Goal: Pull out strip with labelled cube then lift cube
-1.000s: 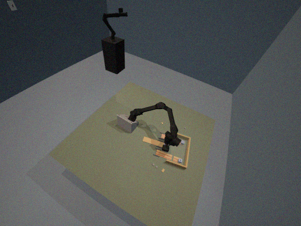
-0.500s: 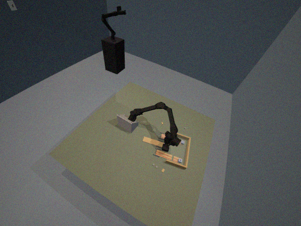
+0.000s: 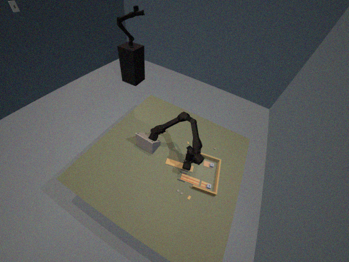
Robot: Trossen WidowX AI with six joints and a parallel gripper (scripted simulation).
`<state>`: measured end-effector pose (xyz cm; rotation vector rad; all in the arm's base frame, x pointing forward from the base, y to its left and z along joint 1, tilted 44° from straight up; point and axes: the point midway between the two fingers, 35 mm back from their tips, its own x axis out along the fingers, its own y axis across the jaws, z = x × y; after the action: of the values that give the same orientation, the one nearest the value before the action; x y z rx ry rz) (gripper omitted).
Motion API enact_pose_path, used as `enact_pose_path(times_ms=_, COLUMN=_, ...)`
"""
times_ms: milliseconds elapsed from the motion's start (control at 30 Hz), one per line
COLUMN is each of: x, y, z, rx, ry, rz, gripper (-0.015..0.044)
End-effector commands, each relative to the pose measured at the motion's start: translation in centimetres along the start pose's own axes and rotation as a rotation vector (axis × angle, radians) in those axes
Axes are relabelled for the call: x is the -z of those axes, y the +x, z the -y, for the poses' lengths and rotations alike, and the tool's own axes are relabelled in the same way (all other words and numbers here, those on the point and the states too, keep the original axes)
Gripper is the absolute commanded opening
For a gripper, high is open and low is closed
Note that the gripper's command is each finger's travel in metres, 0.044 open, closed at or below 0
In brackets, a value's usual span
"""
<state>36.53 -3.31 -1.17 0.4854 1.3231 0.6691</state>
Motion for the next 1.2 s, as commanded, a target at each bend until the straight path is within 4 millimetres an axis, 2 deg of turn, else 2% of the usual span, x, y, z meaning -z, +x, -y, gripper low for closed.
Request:
enact_pose_path(times_ms=0, x=0.6, y=-0.3, z=-0.3, rx=0.003, ry=-0.006, rz=-0.002, gripper=0.0)
enact_pose_path(times_ms=567, x=6.0, y=-0.3, z=-1.6, rx=0.002, ry=-0.004, rz=-0.004, gripper=0.0)
enact_pose_path(times_ms=667, x=6.0, y=-0.8, z=-1.6, rx=0.003, ry=-0.004, rz=-0.005, gripper=0.0)
enact_pose_path(times_ms=833, x=6.0, y=-3.8, z=-1.6, rx=0.004, ry=-0.003, rz=-0.005, gripper=0.0)
enact_pose_path(times_ms=1167, x=6.0, y=-3.9, z=-1.6, rx=0.004, ry=-0.003, rz=-0.005, gripper=0.0)
